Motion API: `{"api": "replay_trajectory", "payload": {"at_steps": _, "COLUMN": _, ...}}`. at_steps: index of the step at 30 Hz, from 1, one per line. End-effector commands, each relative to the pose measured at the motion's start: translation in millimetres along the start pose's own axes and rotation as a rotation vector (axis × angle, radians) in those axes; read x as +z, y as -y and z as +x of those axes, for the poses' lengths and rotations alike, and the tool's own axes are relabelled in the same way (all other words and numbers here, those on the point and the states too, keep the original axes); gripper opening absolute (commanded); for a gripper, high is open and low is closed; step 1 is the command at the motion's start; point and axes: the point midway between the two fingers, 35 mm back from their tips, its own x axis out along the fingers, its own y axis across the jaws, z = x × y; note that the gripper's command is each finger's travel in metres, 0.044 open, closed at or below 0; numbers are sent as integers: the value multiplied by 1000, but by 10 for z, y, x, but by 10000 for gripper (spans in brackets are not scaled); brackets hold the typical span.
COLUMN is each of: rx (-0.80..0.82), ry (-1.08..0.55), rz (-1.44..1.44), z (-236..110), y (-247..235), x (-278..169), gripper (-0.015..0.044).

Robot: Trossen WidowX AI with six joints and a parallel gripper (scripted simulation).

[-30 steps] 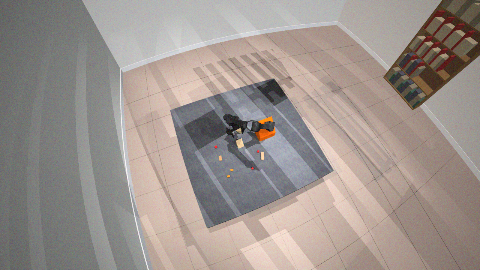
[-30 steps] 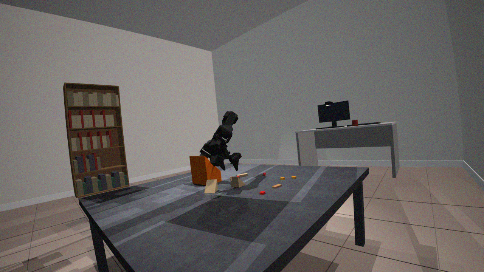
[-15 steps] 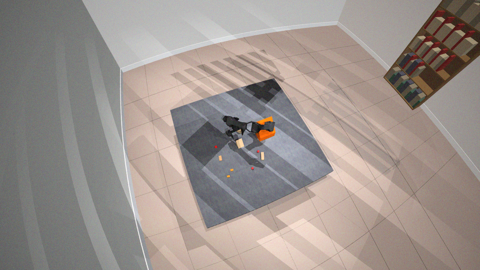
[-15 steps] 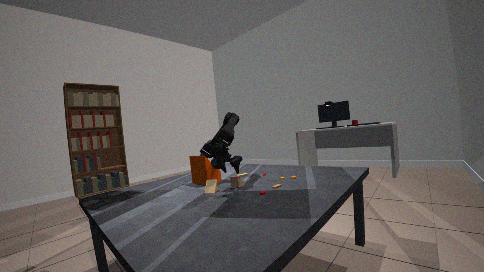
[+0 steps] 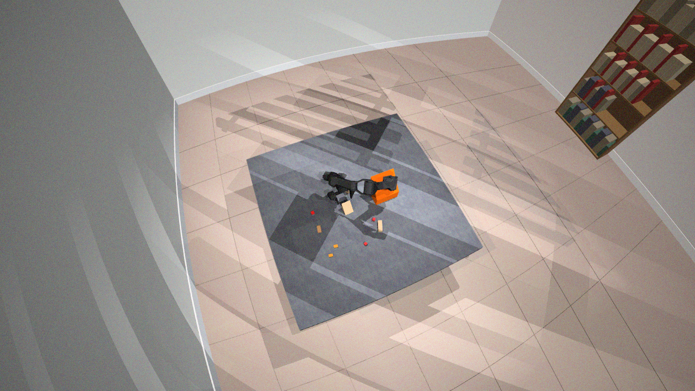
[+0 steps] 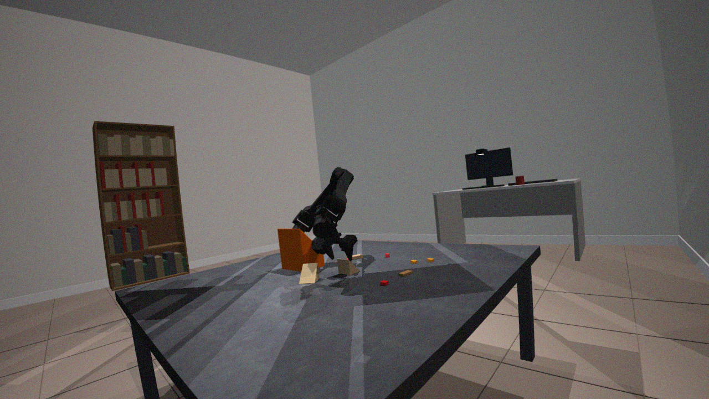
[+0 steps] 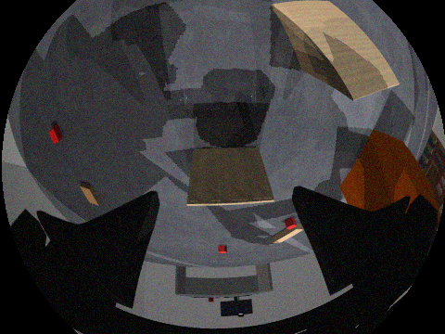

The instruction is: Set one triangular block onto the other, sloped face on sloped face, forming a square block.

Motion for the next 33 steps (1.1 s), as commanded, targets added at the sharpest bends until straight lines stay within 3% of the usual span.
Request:
{"api": "replay_trajectory", "payload": {"at_steps": 1, "rx": 6, "ry": 0, "rz": -3, "z": 53, "y": -15, "x": -21, "gripper": 440}}
{"api": "replay_trajectory", "payload": {"at_steps": 33, "rx": 2, "ry": -21, "rz": -6, "z": 573, "y": 22, "x": -73, "gripper": 440}}
